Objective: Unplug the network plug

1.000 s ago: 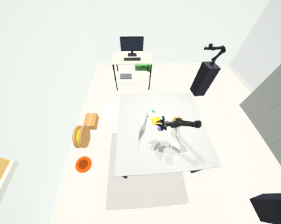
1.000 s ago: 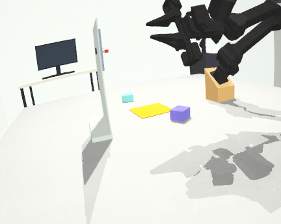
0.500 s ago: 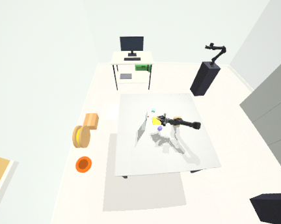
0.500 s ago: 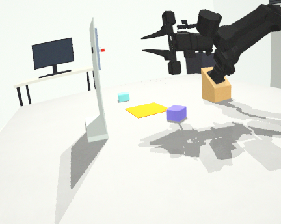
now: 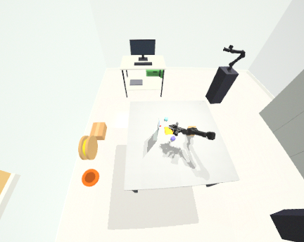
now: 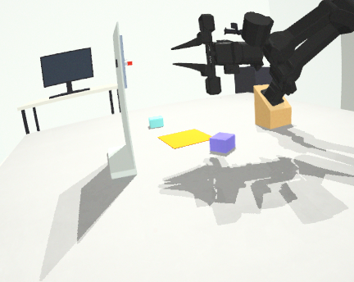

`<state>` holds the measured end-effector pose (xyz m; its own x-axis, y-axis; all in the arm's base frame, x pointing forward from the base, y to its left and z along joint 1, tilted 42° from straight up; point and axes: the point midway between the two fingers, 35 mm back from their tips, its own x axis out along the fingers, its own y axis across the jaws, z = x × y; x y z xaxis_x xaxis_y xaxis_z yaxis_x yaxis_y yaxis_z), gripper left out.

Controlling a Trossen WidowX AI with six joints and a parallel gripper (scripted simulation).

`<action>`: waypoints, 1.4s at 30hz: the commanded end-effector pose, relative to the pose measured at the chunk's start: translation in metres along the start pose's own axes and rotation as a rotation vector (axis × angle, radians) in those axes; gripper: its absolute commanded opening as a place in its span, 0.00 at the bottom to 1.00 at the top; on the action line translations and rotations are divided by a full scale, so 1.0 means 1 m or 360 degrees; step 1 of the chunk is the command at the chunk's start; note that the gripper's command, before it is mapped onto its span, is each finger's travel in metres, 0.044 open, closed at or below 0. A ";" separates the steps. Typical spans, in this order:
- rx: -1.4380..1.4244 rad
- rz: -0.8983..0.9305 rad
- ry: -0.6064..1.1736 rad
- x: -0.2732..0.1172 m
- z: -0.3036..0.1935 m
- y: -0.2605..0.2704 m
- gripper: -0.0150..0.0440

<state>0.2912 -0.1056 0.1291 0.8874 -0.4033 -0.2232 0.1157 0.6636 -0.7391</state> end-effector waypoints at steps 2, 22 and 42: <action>-0.0011 0.0000 0.0005 0.012 0.003 0.000 0.52; -0.0010 -0.0004 0.0002 0.049 0.011 0.002 0.52; -0.0010 -0.0006 0.0001 0.075 0.019 0.001 0.52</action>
<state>0.3620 -0.1223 0.1249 0.8882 -0.4037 -0.2195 0.1170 0.6606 -0.7415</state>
